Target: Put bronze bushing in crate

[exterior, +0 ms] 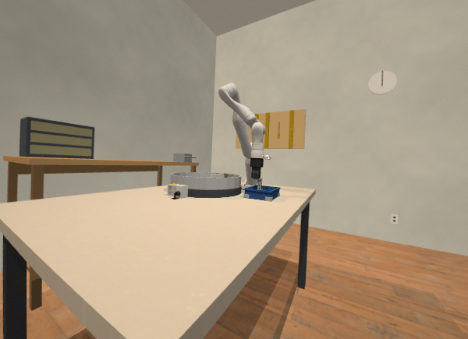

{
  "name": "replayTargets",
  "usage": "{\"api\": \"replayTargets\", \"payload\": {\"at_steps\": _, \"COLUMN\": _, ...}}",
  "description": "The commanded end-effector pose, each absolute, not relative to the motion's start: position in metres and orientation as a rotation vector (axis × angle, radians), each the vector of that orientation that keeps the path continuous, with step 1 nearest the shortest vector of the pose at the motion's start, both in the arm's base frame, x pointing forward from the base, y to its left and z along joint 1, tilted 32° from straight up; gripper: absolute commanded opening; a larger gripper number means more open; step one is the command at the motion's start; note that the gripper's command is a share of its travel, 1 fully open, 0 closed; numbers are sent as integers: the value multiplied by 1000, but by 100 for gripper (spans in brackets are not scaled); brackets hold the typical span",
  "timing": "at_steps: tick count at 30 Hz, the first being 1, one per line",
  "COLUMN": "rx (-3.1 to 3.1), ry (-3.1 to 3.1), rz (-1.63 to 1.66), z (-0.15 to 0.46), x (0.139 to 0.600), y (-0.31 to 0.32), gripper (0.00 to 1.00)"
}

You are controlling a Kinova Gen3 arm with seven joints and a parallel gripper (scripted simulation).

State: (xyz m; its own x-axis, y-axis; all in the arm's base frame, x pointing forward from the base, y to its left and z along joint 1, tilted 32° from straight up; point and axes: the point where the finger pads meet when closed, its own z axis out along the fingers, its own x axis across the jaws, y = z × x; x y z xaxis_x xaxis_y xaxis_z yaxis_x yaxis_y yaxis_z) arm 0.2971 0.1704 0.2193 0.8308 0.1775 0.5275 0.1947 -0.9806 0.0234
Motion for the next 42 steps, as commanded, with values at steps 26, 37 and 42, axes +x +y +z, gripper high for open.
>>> {"api": "replayTargets", "payload": {"at_steps": 26, "rx": -2969, "ry": -307, "rz": -853, "z": 275, "x": 263, "y": 163, "gripper": 42}}
{"api": "replayTargets", "payload": {"at_steps": 37, "rx": -2967, "ry": -309, "rz": -853, "z": 289, "x": 254, "y": 161, "gripper": 42}}
{"api": "replayTargets", "payload": {"at_steps": 42, "rx": -2968, "ry": -307, "rz": -856, "z": 302, "x": 247, "y": 159, "gripper": 42}}
